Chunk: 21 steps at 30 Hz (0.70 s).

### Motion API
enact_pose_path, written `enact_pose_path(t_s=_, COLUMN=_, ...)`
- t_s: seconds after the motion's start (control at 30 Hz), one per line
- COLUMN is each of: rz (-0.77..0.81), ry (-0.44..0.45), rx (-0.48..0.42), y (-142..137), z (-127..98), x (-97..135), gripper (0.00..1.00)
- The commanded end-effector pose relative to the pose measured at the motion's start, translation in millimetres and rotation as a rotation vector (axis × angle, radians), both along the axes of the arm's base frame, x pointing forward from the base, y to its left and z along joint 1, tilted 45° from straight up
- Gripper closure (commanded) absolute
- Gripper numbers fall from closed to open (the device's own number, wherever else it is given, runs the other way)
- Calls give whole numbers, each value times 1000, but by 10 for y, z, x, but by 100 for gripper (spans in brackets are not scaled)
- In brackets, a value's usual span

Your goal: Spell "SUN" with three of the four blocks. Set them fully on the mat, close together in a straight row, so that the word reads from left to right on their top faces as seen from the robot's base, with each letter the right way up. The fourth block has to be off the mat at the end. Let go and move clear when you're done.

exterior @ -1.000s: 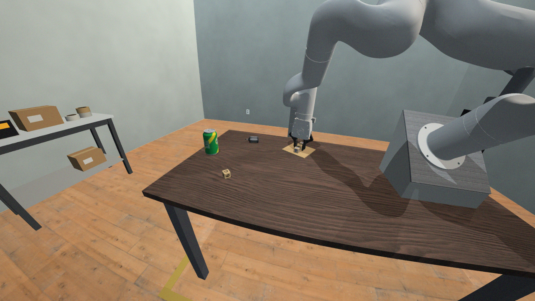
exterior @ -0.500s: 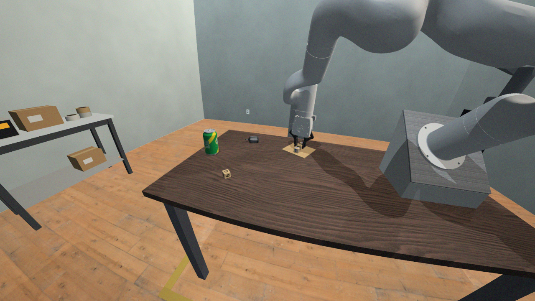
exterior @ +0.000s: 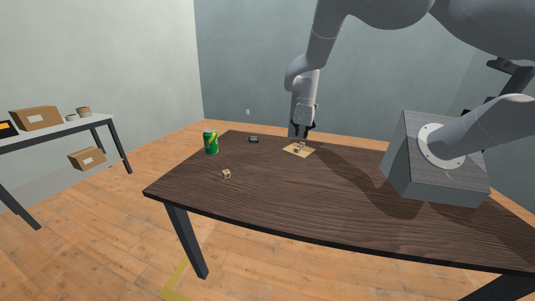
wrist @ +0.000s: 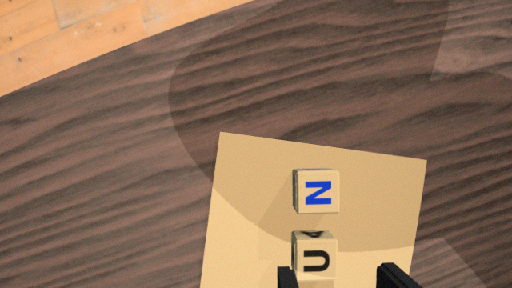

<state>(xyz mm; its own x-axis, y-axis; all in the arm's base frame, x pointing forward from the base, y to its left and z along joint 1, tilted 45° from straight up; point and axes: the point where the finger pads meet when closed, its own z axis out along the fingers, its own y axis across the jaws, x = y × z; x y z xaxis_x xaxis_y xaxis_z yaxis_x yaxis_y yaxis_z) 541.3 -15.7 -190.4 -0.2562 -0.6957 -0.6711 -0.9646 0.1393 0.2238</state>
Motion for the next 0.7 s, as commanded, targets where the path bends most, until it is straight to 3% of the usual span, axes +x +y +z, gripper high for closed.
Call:
enact_pose_path(t_s=0.0, rz=-1, ry=-2, rx=-1, y=-107, z=110, x=17, gripper=57)
enact_pose_path(t_s=0.13, rz=-1, ry=-2, rx=-1, y=-119, z=122, x=18, gripper=57)
enact_pose_path(t_s=0.17, rz=-1, ry=-2, rx=-1, y=-119, z=122, x=18, gripper=0)
enact_pose_path(t_s=0.67, rz=-1, ry=-2, rx=-1, y=-119, z=122, x=18, gripper=0)
